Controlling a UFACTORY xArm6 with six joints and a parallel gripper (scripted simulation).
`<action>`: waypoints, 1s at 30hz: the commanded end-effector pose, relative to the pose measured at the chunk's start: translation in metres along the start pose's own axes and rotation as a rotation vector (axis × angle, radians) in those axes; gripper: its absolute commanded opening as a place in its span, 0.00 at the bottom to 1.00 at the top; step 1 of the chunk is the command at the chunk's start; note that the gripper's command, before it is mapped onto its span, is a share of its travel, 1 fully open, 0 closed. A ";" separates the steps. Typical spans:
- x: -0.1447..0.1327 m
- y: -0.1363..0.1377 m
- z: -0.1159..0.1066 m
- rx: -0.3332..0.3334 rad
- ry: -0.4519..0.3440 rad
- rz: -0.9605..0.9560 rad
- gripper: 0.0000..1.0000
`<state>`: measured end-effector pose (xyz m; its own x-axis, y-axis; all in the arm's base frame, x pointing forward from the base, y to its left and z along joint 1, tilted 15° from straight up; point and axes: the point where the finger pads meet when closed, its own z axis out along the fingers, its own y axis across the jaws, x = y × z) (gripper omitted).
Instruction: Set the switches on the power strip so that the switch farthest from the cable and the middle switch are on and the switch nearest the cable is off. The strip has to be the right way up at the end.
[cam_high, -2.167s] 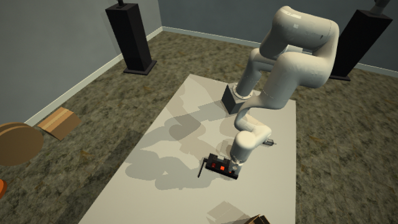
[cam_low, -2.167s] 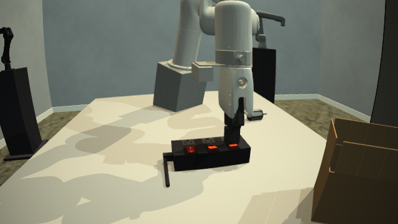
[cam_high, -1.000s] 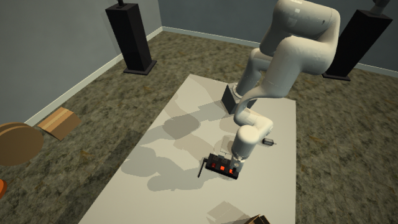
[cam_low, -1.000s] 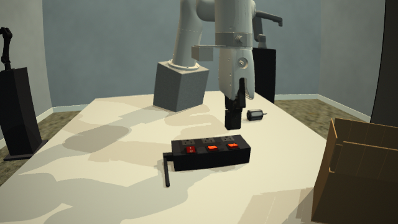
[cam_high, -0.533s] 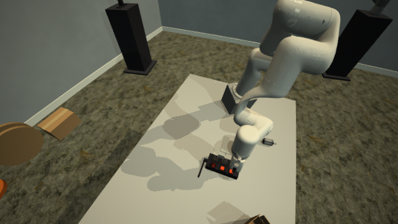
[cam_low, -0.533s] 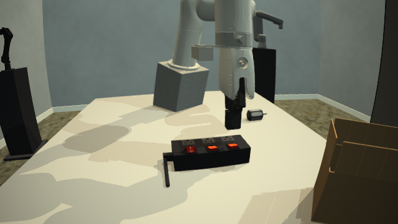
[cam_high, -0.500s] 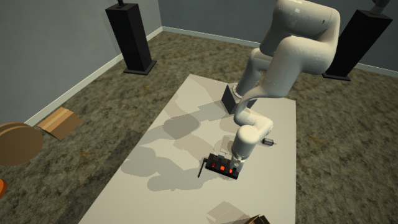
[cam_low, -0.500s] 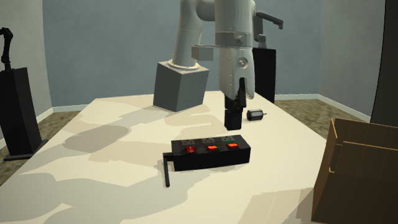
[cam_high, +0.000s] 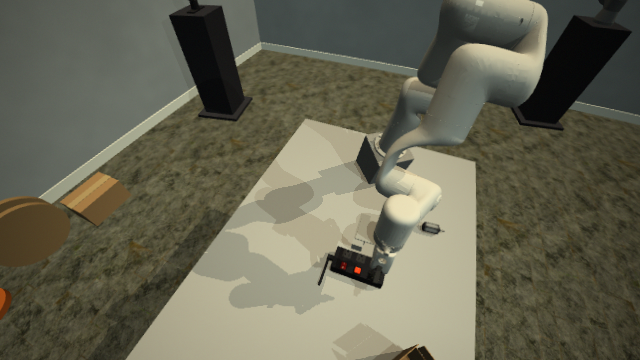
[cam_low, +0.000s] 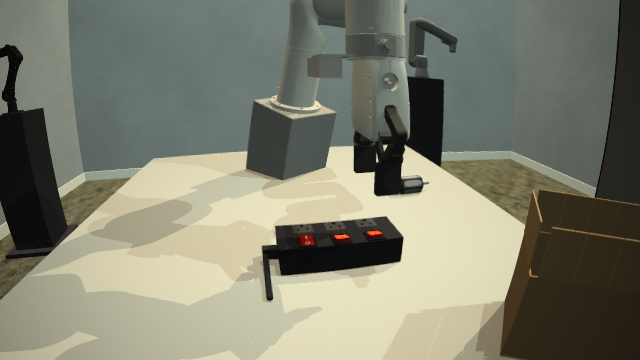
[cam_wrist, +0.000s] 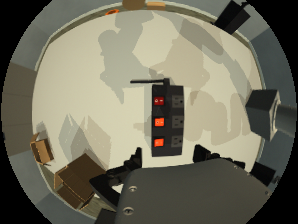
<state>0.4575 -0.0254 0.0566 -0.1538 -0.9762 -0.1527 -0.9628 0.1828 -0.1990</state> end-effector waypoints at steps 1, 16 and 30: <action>0.000 -0.002 -0.026 0.004 0.000 0.000 1.00; 0.000 -0.002 -0.076 0.004 0.000 0.000 1.00; 0.000 -0.002 -0.077 0.004 0.000 0.000 1.00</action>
<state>0.4408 -0.0339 0.1295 -0.1540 -0.9763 -0.1523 -0.9628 0.1829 -0.1991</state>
